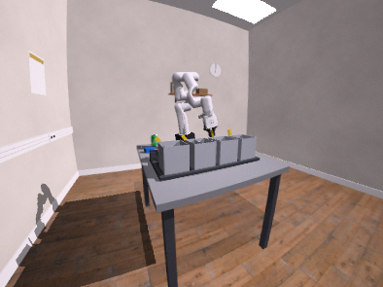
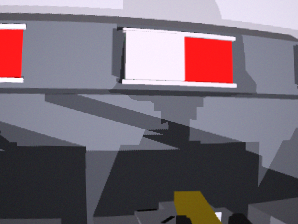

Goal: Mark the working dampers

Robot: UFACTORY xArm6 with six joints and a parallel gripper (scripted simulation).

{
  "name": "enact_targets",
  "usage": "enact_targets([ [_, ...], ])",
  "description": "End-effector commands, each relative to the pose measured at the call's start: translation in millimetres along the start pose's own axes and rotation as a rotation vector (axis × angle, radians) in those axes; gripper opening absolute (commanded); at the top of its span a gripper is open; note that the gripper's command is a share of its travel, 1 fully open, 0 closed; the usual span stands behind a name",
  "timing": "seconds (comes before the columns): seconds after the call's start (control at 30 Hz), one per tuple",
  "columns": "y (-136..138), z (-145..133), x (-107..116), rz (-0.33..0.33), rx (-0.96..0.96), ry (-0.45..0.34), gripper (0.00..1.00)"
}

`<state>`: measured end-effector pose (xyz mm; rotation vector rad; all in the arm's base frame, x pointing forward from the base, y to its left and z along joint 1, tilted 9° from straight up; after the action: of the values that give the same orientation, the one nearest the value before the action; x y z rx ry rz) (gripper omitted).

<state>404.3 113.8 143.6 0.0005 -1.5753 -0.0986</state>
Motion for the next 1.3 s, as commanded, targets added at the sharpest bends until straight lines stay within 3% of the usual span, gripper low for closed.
enact_targets([
  [0.0,6,0,1,0.033,-0.001,-0.009,0.19],
  [0.47,25,4,0,0.133,-0.001,-0.028,0.19],
  [1.27,34,5,-2,0.179,-0.001,-0.037,0.19],
])
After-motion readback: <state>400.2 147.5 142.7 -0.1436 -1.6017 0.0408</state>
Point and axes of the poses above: the point where the finger pads meet when closed, its own x axis back along the fingers, its own y axis across the jaws, z = x × y, the point moved 9 cm from there along x, back along the fingers, and after that the axes turned 11 degrees about -x, right-handed, at the moved point
